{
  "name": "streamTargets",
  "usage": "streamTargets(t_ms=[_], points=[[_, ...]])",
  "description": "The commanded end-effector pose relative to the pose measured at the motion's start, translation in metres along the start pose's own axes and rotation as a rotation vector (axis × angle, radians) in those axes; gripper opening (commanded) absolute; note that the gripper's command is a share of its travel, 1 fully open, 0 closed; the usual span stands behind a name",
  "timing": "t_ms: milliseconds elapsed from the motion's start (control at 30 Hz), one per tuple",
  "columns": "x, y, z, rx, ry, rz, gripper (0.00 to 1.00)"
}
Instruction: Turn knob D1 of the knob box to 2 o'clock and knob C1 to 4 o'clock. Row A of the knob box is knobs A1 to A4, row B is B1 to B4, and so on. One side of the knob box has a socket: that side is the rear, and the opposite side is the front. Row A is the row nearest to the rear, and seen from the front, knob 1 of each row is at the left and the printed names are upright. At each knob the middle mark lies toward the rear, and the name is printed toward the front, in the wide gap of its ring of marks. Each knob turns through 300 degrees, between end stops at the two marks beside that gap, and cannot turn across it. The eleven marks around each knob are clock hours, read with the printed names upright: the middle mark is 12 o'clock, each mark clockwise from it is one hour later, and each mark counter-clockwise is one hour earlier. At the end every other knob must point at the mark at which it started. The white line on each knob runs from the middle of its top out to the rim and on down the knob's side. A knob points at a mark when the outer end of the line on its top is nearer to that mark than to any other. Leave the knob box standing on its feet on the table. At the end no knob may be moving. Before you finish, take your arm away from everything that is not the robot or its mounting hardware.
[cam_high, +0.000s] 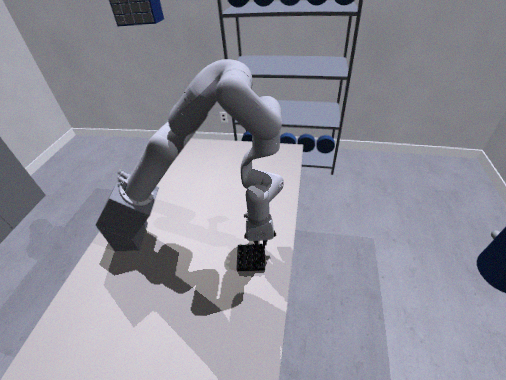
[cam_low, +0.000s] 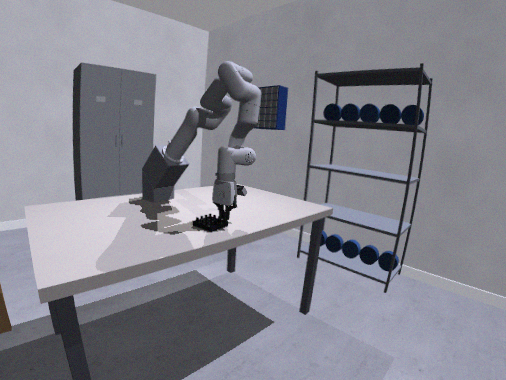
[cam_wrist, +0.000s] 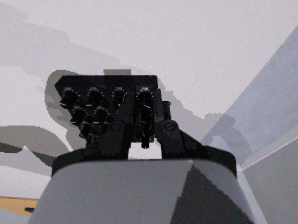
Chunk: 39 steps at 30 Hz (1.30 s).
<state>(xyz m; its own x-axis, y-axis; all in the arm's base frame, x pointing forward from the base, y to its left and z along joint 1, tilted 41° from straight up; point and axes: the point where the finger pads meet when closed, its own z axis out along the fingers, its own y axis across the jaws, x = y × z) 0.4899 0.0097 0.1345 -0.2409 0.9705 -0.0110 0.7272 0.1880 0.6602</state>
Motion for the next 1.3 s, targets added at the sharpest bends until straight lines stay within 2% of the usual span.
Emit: streamTargets(t_ms=[0, 533, 567, 1267], points=[[-0.0004, 0.0009, -0.0005, -0.002, -0.001, 0.000, 0.19], [-0.0004, 0.0009, -0.0005, -0.002, -0.001, 0.000, 0.19], [-0.0004, 0.0009, -0.0005, -0.002, -0.001, 0.000, 0.08], [-0.0004, 0.0009, -0.0005, -0.002, -0.001, 0.000, 0.08]])
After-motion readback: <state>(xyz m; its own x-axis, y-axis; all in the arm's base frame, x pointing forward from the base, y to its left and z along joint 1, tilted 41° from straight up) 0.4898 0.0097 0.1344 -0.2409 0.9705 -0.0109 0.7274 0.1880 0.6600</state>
